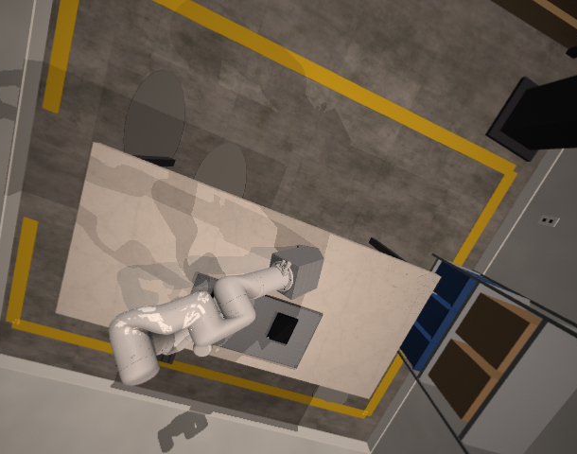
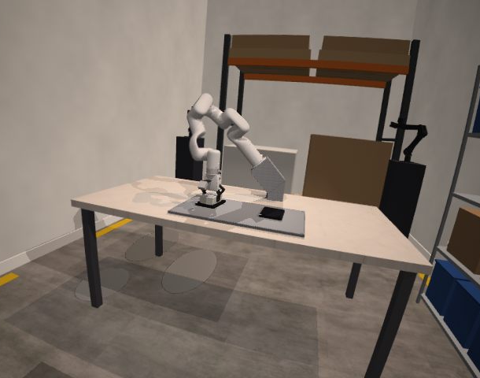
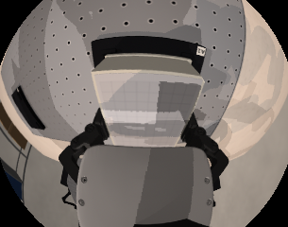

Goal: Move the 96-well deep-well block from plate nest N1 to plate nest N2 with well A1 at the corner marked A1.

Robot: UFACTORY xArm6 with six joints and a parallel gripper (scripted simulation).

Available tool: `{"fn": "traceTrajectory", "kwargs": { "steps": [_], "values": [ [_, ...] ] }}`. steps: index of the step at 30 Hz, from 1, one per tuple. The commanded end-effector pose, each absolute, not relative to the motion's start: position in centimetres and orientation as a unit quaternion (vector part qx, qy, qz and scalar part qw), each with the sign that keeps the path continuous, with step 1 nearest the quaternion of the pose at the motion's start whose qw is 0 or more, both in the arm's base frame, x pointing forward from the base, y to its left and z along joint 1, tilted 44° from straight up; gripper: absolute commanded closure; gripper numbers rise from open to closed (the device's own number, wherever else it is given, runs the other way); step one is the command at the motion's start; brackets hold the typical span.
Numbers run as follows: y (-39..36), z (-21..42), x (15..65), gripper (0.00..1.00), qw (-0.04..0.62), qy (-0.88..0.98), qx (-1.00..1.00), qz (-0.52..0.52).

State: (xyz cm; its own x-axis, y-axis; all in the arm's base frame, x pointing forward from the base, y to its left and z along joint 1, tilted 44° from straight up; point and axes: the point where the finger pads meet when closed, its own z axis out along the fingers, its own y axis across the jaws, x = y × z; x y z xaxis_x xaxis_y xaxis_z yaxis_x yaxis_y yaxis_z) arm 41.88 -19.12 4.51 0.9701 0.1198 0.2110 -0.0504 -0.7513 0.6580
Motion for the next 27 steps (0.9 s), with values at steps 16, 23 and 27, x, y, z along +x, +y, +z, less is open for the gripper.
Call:
{"fn": "traceTrajectory", "kwargs": {
  "steps": [16, 23, 27],
  "values": [
    [-19.08, 4.58, 41.96, 1.0, 0.352, 0.019, 0.928, 0.122],
    [-19.04, 4.63, 41.94, 1.0, 0.352, 0.019, 0.928, 0.122],
    [-18.86, 4.83, 41.88, 1.0, 0.352, 0.019, 0.928, 0.122]
  ]
}}
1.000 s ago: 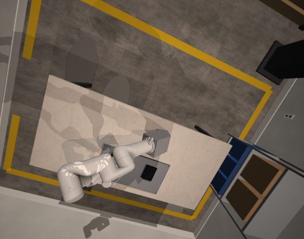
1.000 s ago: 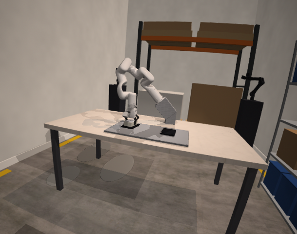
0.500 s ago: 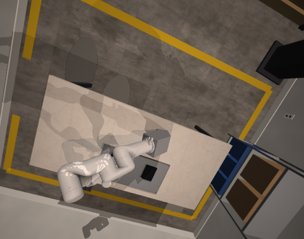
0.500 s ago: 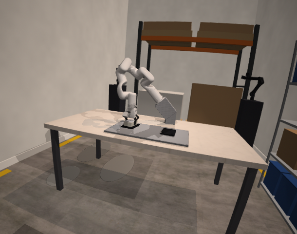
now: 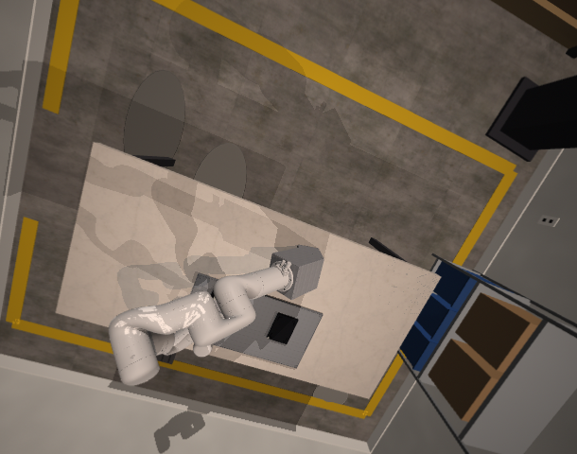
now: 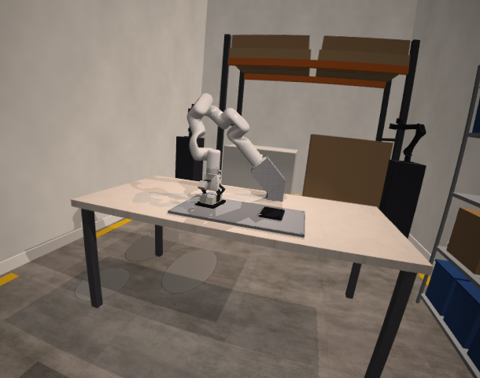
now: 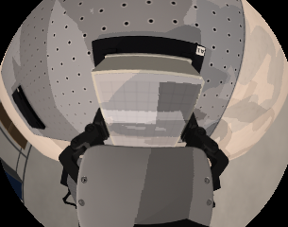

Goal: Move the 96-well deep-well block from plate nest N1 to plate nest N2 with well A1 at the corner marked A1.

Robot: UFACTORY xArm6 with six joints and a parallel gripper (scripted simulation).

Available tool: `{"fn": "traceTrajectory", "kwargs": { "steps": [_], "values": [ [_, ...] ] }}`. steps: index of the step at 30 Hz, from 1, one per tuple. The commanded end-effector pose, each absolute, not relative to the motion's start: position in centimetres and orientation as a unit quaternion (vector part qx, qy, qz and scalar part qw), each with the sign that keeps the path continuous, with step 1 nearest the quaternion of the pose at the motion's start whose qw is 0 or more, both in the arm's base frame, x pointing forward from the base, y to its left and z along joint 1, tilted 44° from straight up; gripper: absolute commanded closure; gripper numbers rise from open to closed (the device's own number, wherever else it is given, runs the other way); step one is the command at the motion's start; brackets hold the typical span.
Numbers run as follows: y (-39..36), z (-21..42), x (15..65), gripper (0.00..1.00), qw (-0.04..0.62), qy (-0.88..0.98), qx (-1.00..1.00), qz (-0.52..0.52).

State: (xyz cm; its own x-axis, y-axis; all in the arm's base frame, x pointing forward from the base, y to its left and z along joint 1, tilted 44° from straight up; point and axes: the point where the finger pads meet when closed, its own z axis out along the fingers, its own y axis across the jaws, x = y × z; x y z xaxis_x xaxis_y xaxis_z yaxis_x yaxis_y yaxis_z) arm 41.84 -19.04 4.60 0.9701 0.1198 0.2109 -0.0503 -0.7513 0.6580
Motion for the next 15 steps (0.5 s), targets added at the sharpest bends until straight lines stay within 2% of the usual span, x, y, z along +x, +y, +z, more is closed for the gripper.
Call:
{"fn": "traceTrajectory", "kwargs": {
  "steps": [1, 15],
  "values": [
    [-18.82, 4.88, 41.87, 1.0, 0.352, 0.019, 0.928, 0.122],
    [-18.3, 5.45, 41.68, 1.0, 0.352, 0.019, 0.928, 0.122]
  ]
}}
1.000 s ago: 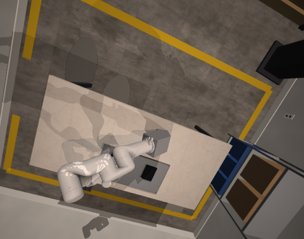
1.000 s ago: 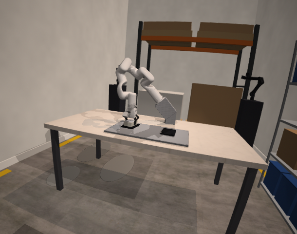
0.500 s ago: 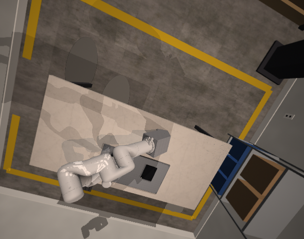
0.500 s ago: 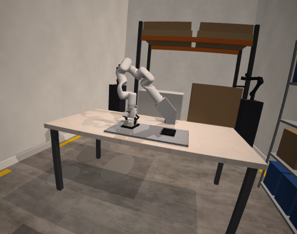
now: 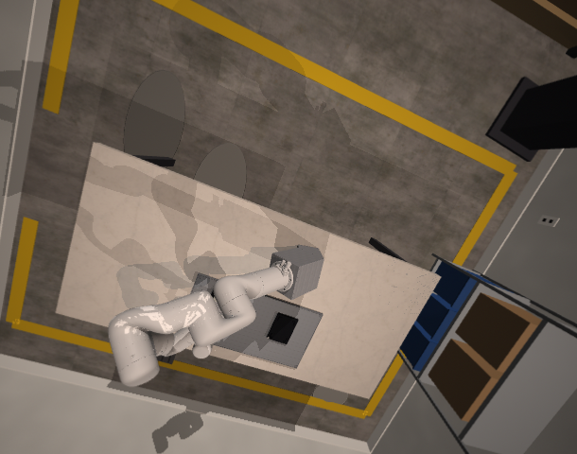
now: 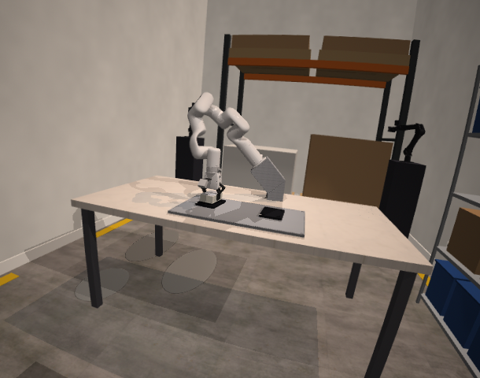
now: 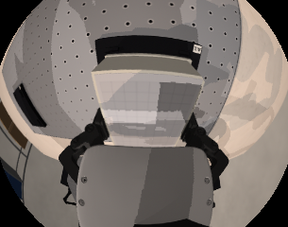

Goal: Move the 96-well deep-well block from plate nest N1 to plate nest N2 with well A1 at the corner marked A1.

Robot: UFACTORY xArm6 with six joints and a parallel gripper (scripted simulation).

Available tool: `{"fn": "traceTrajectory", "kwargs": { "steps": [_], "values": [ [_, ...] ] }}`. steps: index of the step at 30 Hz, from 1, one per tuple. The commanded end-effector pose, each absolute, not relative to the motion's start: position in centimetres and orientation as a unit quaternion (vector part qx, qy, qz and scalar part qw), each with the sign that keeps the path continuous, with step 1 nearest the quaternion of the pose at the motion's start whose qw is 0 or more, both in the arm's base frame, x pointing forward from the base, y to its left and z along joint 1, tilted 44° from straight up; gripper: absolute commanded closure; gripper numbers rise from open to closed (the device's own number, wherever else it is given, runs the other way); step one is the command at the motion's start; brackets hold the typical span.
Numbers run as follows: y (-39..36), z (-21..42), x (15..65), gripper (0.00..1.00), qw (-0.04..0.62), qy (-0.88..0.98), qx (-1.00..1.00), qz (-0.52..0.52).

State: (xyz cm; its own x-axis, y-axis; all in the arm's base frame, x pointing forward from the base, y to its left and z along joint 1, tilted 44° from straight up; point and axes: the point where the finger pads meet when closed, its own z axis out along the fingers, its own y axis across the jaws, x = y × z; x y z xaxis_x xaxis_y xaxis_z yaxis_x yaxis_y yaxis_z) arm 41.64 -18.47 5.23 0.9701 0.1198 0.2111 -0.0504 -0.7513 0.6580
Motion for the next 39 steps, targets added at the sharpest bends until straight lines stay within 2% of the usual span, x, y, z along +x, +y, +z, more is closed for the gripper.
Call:
{"fn": "traceTrajectory", "kwargs": {
  "steps": [1, 39],
  "values": [
    [-18.3, 5.5, 41.7, 1.0, 0.352, 0.019, 0.928, 0.122],
    [-15.8, 8.2, 40.8, 1.0, 0.352, 0.019, 0.928, 0.122]
  ]
}}
